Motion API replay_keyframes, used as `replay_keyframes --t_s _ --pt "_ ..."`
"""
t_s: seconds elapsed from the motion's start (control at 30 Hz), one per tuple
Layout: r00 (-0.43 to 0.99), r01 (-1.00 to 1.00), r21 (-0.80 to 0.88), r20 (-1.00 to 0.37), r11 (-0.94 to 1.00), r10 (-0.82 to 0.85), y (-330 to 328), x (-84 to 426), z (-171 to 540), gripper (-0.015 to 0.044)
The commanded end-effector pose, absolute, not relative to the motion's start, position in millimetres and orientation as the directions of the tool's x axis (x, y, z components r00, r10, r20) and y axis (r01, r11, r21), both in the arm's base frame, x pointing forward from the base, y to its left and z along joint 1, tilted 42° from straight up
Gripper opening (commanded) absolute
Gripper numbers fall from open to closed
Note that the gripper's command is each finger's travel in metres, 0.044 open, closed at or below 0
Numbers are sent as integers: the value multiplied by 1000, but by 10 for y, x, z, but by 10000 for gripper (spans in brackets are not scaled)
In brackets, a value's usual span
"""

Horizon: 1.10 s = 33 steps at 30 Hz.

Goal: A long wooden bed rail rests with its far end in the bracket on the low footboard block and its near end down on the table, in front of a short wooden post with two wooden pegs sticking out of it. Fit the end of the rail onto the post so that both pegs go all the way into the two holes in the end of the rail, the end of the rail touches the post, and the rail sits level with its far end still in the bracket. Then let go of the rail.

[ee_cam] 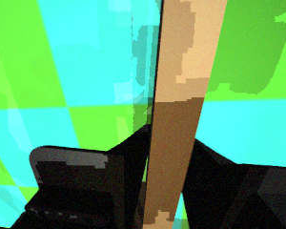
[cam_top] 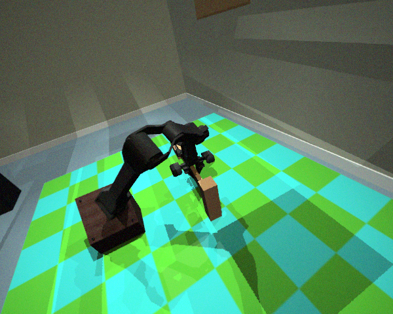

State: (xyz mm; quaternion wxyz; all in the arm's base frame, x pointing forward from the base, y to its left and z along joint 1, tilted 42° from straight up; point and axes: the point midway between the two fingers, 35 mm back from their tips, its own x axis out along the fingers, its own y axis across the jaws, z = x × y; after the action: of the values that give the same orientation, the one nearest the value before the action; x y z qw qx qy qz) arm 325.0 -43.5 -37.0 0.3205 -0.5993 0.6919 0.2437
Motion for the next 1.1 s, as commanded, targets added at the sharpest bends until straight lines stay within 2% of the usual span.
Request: replay_keyframes --t_s 0.0,1.07 --pt "-67 -986 -53 -742 158 -667 -406 3263 -356 0" --pt "-67 -986 -53 -742 158 -667 -402 3256 -369 0"
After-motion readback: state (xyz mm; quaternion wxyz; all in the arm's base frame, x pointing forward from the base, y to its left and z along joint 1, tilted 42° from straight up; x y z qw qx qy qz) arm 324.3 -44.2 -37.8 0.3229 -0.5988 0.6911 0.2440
